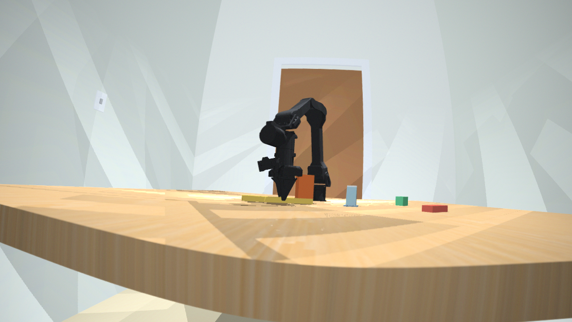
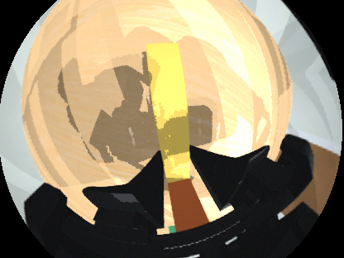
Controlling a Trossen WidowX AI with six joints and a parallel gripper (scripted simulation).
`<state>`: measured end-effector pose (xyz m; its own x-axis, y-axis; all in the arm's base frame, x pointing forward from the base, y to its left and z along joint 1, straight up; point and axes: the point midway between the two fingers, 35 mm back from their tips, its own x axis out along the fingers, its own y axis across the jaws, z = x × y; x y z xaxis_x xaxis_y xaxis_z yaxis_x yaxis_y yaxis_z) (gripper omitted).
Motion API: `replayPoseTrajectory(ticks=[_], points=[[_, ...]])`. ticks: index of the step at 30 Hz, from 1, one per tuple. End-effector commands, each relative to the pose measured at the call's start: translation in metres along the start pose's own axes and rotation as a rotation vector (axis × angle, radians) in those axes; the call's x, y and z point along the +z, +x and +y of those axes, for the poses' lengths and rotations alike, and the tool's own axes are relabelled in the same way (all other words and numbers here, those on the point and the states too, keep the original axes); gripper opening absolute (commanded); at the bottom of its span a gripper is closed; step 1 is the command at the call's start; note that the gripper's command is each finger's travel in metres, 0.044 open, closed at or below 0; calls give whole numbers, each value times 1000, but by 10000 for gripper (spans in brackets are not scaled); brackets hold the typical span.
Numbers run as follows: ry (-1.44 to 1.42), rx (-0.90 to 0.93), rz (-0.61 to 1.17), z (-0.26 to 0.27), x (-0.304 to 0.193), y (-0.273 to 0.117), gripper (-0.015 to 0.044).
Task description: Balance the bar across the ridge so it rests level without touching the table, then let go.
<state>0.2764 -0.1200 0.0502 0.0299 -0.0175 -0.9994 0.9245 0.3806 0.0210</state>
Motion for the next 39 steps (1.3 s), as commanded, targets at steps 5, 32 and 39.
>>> replayPoseTrajectory(ticks=[5,32,39], points=[[0,0,0,0,0,0,65],[3,2,2,4,4,-67,0],[3,2,3,3,3,-85,0]])
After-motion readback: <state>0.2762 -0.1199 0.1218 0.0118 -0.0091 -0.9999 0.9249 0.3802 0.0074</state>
